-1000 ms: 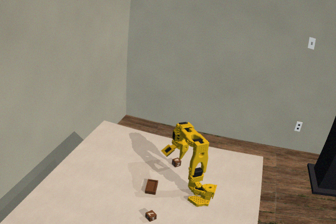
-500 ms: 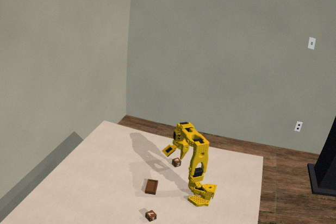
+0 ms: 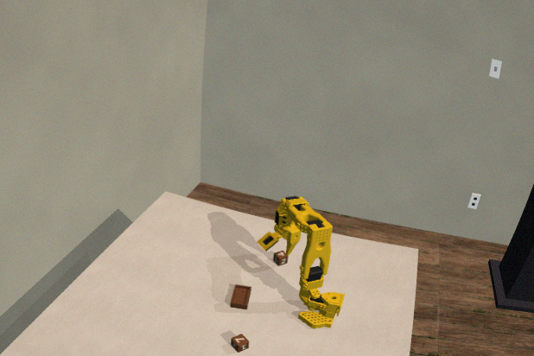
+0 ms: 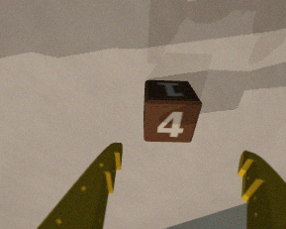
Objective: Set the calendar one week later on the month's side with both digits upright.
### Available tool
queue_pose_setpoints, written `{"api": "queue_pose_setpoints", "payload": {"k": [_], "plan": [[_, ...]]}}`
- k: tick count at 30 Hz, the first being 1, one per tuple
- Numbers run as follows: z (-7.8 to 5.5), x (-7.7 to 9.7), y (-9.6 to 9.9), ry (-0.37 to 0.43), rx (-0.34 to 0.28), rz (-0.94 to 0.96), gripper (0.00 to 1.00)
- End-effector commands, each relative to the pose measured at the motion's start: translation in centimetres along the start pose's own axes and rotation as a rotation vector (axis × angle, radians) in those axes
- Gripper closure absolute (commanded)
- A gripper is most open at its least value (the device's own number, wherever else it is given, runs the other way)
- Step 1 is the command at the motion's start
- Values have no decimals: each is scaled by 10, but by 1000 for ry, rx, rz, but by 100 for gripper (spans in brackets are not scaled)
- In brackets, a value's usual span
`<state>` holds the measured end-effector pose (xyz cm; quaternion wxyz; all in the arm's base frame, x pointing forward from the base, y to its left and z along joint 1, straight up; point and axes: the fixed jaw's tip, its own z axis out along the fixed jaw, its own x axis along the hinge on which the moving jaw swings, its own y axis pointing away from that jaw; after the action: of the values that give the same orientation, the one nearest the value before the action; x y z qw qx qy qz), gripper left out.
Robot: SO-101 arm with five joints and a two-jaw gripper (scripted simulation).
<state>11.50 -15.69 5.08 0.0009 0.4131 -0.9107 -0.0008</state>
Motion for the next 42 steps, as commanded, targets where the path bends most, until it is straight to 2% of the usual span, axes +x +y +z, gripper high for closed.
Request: {"api": "queue_pose_setpoints", "payload": {"k": [1,17,28,42], "plan": [[0,3,-4,5,29,1,65],[23,3,-4,5,29,1,65],[30,3,-3,5,29,1,65],[31,3,-4,5,29,1,65]]}}
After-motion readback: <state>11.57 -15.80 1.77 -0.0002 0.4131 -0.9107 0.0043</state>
